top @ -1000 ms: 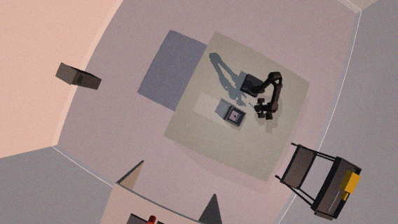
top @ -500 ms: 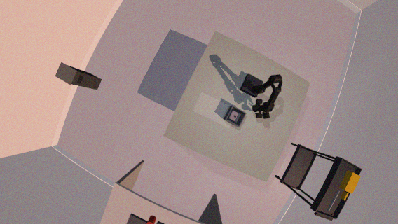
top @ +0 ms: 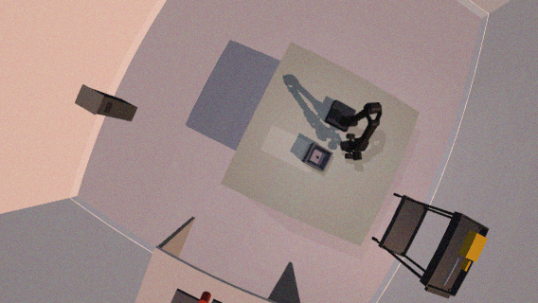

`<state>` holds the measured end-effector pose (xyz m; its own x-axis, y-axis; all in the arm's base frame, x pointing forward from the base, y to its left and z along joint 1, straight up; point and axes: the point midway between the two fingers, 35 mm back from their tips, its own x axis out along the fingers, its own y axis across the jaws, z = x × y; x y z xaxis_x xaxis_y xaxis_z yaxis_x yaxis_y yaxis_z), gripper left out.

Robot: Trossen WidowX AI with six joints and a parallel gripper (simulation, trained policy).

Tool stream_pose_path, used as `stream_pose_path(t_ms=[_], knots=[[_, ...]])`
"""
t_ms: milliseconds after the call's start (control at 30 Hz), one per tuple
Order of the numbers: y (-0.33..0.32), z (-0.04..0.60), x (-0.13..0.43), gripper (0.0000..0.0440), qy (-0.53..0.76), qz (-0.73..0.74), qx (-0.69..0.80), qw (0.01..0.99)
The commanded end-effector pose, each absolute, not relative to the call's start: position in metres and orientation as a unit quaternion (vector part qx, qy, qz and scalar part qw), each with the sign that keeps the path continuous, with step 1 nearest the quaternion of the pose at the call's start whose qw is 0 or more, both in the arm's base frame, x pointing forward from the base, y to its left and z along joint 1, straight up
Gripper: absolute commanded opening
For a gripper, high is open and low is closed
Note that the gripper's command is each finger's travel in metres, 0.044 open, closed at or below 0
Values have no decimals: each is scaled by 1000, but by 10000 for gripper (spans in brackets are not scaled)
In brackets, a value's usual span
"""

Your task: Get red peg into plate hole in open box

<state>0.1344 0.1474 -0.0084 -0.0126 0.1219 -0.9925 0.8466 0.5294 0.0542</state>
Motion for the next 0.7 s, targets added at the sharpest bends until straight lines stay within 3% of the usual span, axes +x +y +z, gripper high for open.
stream_pose_path(t_ms=[0,667], knots=[[148,-5,137,0,653,-302,379,582],[143,76,188,0,600,-225,351,683]])
